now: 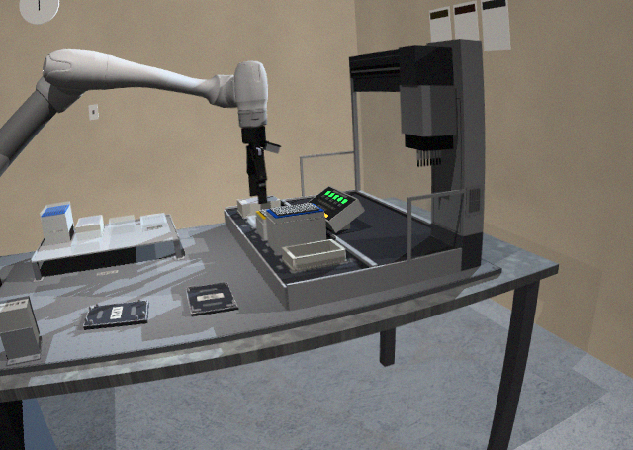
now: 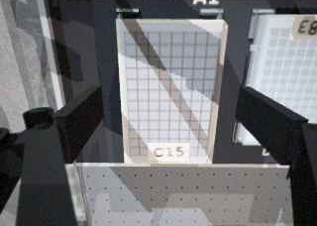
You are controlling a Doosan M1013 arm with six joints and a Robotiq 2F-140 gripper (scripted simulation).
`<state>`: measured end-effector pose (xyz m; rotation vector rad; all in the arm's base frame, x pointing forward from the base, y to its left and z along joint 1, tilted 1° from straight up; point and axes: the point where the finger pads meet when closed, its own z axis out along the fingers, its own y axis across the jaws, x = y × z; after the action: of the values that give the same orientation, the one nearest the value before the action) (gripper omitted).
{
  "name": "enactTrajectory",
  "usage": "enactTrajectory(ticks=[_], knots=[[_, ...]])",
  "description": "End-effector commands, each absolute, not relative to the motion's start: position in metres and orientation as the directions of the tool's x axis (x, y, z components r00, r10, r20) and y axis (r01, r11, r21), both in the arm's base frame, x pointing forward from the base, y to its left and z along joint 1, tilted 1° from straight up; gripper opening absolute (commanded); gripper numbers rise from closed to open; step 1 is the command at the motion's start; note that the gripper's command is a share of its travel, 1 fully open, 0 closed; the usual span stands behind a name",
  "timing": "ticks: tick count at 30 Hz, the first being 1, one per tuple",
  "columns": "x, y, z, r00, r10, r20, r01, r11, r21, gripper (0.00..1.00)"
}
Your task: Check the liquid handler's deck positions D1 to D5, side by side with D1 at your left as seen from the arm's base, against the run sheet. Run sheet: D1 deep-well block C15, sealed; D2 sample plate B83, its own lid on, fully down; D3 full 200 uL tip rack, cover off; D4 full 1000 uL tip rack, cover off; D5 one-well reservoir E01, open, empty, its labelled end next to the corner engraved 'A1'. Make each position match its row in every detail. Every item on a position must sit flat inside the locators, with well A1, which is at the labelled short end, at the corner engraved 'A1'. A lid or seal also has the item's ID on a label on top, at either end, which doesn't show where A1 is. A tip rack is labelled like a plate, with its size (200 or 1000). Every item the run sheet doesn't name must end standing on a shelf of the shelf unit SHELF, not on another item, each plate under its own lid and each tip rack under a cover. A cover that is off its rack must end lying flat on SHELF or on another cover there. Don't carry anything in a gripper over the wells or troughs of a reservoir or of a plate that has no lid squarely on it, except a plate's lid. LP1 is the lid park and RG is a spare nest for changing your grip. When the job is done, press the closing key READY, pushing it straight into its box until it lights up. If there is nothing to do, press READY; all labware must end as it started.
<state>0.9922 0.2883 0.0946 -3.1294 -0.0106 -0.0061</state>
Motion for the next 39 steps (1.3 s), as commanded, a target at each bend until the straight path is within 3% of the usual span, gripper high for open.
enactTrajectory(ticks=[1, 32, 33, 39], knots=[[0.993, 0.289, 0.091, 1.000, 0.007, 0.006, 0.007, -1.000, -0.013, 0.79], [0.993, 0.289, 0.064, 1.000, 0.007, 0.006, 0.007, -1.000, -0.013, 0.79], [0.993, 0.289, 0.064, 1.000, 0.007, 0.006, 0.007, -1.000, -0.013, 0.10], [0.993, 0.289, 0.064, 1.000, 0.007, 0.006, 0.007, -1.000, -0.013, 0.10]])
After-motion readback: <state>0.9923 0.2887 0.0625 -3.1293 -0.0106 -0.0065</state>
